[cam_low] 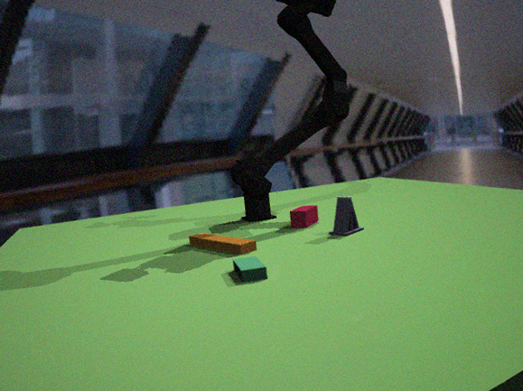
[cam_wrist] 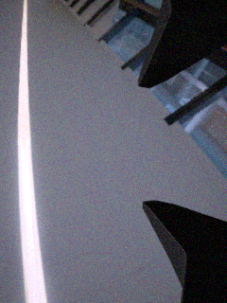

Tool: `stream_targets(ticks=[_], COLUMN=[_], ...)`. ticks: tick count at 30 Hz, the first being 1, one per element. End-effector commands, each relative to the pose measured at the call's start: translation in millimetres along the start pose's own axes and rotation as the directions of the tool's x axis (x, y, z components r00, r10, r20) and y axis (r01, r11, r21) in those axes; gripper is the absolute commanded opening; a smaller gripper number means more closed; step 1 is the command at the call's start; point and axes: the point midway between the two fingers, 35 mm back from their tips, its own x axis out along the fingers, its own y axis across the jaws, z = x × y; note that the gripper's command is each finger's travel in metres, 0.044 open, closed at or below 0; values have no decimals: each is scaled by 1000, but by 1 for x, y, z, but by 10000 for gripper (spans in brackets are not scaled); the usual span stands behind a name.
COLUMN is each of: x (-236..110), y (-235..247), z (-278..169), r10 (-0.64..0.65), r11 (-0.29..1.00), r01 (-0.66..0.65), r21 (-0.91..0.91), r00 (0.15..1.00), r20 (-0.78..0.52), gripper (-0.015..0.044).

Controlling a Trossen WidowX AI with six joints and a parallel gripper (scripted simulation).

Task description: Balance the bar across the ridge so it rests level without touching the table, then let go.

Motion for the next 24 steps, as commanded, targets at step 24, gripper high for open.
stream_targets(ticks=[24], x=[-105], y=[182], z=[-241], r10=[571], r11=[711], r01=[-703], r21=[-20], r00=[593], r20=[-567], gripper=[315])
